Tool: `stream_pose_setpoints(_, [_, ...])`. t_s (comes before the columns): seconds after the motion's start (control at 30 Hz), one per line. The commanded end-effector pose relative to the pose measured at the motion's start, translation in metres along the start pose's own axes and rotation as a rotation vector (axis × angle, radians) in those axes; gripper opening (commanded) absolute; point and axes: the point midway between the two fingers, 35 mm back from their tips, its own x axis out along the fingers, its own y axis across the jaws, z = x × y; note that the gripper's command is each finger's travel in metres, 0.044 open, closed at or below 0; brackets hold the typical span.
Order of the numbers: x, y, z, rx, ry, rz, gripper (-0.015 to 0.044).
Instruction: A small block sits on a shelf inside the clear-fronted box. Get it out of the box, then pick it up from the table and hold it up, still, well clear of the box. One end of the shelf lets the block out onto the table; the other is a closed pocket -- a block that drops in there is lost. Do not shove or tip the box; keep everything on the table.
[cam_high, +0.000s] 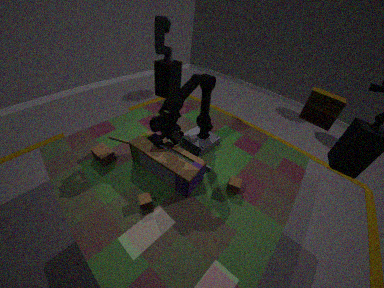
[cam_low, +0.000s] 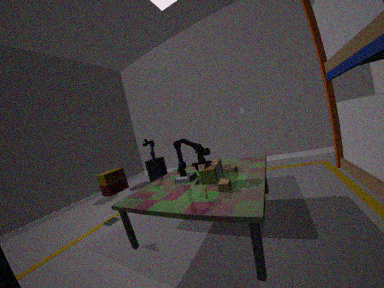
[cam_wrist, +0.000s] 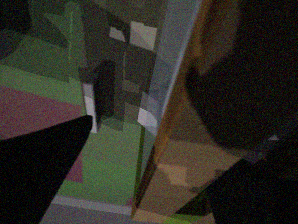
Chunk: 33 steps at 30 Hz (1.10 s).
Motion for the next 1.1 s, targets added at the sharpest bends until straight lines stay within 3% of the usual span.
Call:
stream_pose_setpoints(0.0, [0.001, 0.000, -0.005, 0.001, 0.004, -0.001, 0.0400])
stream_pose_setpoints(1.07, [0.004, -0.001, -0.035, 0.002, 0.007, 0.000, 0.0400])
